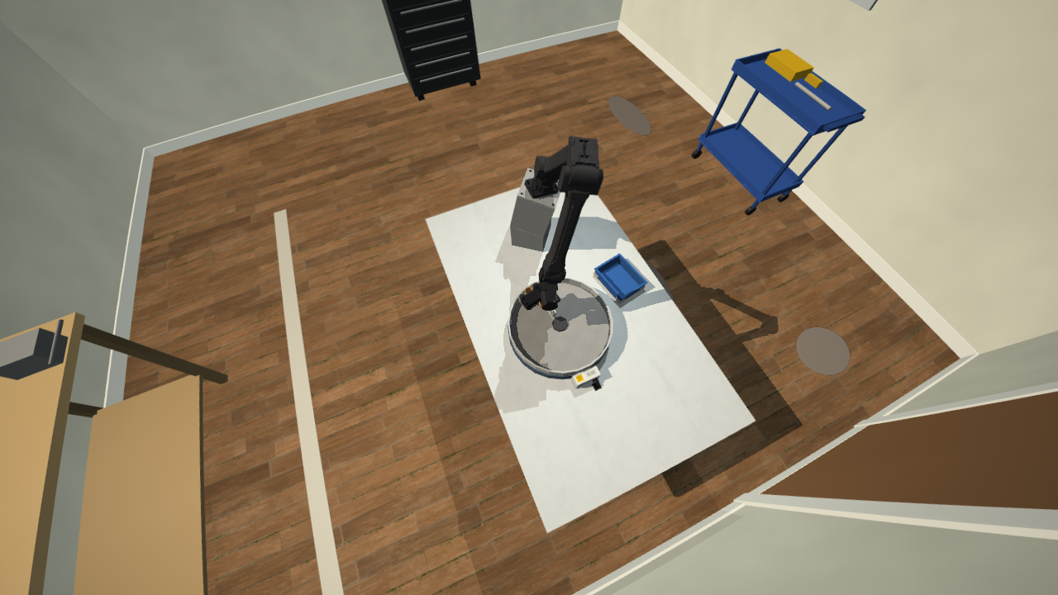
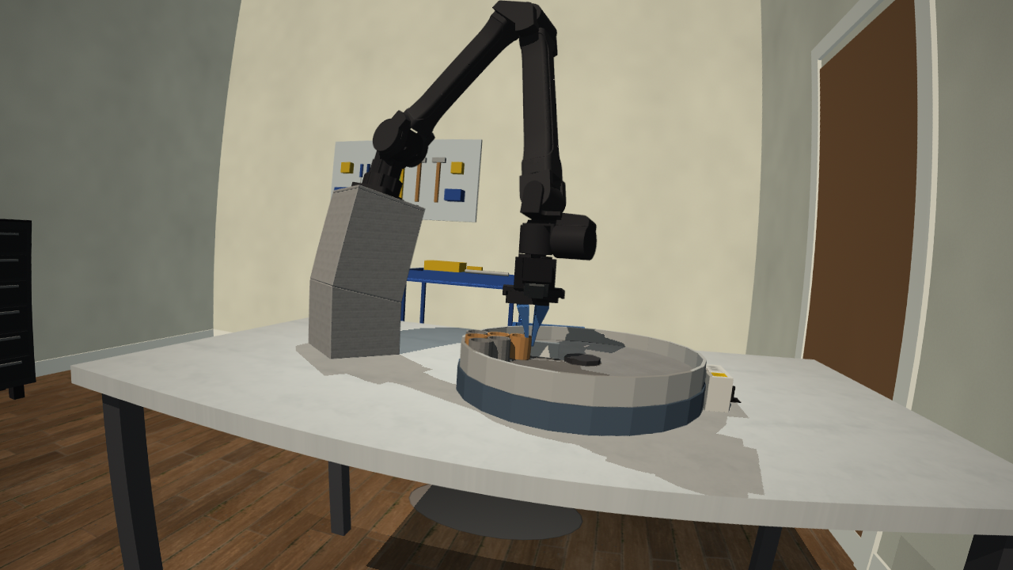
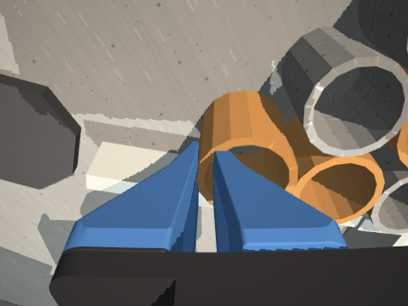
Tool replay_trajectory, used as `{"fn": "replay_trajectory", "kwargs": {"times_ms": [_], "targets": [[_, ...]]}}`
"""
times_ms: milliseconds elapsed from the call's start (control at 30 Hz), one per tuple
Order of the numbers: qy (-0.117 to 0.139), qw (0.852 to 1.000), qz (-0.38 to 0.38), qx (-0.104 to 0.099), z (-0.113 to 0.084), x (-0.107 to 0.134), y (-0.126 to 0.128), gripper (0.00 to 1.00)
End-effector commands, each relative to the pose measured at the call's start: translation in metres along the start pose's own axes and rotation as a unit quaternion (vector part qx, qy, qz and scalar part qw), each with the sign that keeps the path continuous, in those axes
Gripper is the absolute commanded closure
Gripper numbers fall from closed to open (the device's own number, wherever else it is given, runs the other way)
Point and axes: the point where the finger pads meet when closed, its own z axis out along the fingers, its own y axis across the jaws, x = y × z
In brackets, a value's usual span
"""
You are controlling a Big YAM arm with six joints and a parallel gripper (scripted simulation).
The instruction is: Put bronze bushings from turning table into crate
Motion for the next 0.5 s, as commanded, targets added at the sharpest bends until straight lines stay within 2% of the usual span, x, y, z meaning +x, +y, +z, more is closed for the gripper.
{"fn": "replay_trajectory", "kwargs": {"times_ms": [0, 100, 167, 400, 467], "targets": [[0.001, 1.0, 0.006, 0.008, -0.002, 0.0, -0.006, 1.0], [0.0, 1.0, 0.006, 0.006, -0.004, -0.001, -0.005, 1.0], [-0.006, 1.0, 0.004, -0.004, -0.013, -0.005, 0.002, 1.0], [-0.007, 1.0, 0.002, -0.004, -0.035, -0.007, 0.001, 1.0], [-0.007, 1.0, 0.002, -0.004, -0.035, -0.007, 0.001, 1.0]]}}
